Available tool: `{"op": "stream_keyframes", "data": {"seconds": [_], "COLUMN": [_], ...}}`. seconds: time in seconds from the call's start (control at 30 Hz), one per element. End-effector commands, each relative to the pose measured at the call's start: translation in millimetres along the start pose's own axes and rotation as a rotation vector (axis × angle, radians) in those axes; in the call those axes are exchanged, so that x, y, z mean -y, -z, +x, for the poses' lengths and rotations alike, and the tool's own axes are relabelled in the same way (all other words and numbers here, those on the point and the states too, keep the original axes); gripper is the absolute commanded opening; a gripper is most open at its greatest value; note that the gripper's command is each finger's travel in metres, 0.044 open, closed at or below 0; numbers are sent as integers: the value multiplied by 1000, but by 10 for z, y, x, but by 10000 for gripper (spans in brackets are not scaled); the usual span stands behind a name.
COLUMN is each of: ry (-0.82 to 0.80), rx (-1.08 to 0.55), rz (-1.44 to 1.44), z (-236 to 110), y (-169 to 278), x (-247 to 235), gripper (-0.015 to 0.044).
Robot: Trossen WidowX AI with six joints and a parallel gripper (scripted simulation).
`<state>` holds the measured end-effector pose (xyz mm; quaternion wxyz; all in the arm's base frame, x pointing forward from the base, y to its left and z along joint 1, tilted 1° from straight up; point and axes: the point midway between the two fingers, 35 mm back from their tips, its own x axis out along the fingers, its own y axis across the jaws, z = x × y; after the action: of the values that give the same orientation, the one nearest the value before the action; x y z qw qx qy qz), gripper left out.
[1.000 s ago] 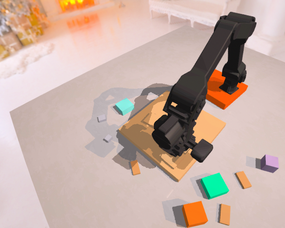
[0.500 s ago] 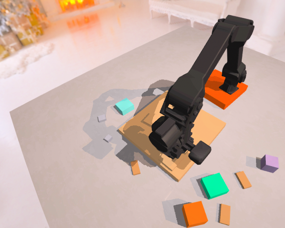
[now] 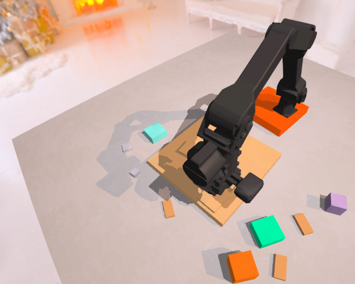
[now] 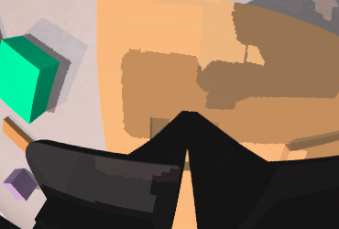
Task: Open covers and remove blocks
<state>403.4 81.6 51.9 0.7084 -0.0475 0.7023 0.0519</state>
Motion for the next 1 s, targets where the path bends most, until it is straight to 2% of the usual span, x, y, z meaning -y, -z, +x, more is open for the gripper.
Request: {"op": "stream_keyframes", "data": {"seconds": [0.0,0.57,0.97], "ry": [-2,0,3], "rx": [4,0,-2], "rz": [-4,7,500], "z": [-73,-227,-402], "y": [-17,-18,526], "x": [-1,9,333], "gripper": [0,0,0]}}
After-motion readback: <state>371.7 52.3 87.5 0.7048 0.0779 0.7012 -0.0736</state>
